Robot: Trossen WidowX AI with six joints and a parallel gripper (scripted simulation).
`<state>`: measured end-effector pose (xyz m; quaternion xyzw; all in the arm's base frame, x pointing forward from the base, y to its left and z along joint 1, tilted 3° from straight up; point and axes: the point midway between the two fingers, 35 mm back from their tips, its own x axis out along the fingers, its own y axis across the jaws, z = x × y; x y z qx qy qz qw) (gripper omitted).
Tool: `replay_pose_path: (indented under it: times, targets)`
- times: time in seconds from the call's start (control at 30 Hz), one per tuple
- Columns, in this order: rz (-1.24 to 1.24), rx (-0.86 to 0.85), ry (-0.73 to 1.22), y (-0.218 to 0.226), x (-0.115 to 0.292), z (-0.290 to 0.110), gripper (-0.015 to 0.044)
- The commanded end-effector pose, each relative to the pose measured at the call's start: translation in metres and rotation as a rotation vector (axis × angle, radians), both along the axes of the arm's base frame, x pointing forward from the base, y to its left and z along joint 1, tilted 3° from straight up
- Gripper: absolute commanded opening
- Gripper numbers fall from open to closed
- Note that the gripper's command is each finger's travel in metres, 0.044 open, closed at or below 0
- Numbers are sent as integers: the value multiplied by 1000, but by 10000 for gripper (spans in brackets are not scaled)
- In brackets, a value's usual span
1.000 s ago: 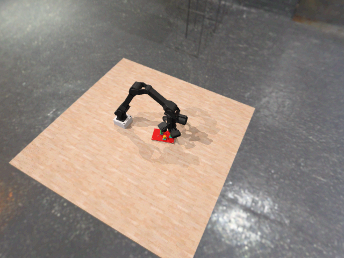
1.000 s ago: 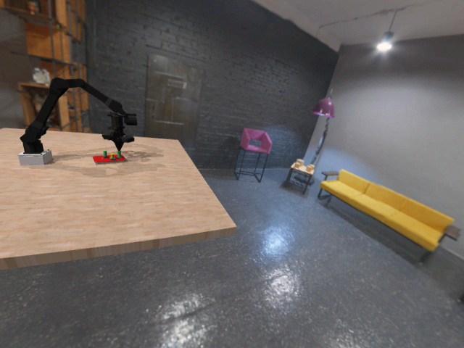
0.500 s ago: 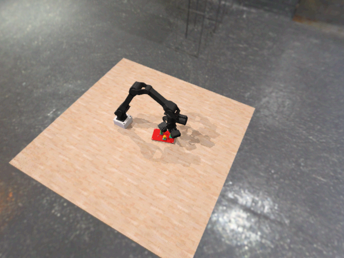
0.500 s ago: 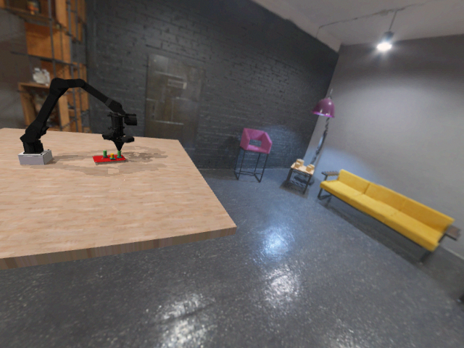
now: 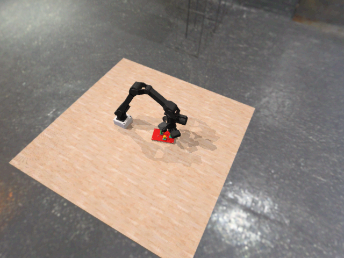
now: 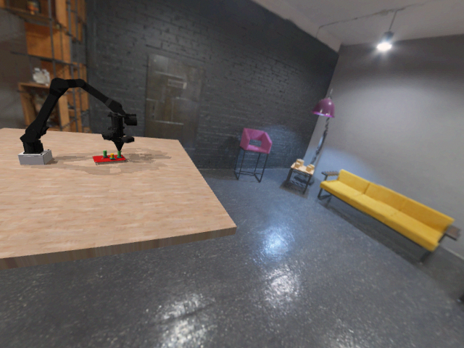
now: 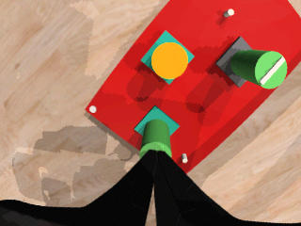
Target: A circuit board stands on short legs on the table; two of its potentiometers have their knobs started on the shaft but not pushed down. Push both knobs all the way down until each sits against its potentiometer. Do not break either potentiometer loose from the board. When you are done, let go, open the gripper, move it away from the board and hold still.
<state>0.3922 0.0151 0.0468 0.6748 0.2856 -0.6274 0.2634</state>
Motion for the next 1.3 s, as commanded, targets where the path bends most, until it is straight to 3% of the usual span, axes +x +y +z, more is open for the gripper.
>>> replay_pose_path:
  times: [0.0, 0.63, 1.27]
  targets:
    - [-1, -4, 16, 1, 3, -21, 0]
    - [-1, -4, 16, 1, 3, -21, 0]
    - [-1, -4, 16, 0, 3, 9, 0]
